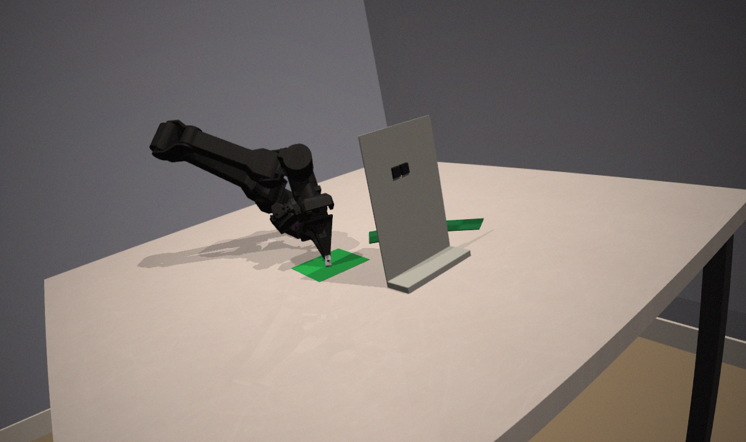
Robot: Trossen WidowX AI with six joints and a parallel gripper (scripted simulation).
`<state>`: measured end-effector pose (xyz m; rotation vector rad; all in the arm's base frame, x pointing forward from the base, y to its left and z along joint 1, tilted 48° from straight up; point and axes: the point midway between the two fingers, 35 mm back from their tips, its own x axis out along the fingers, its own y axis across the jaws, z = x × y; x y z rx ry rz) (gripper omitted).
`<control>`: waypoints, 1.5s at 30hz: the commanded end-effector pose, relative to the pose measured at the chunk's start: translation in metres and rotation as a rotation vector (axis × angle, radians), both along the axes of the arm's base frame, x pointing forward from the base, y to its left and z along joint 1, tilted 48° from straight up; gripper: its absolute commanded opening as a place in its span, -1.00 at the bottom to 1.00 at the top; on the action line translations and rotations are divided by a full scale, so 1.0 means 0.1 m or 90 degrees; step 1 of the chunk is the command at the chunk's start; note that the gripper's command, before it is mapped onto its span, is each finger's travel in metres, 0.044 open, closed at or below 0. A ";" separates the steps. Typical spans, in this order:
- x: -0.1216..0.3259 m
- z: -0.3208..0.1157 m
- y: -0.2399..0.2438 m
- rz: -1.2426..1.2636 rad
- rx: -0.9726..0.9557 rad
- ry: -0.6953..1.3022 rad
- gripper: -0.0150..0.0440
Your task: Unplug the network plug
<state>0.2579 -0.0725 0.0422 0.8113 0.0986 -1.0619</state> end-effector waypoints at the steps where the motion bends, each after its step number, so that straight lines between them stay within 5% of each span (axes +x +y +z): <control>1: 0.00 0.00 0.00 0.000 0.000 0.000 0.04; 45: -0.11 0.14 0.29 0.001 0.007 0.006 0.04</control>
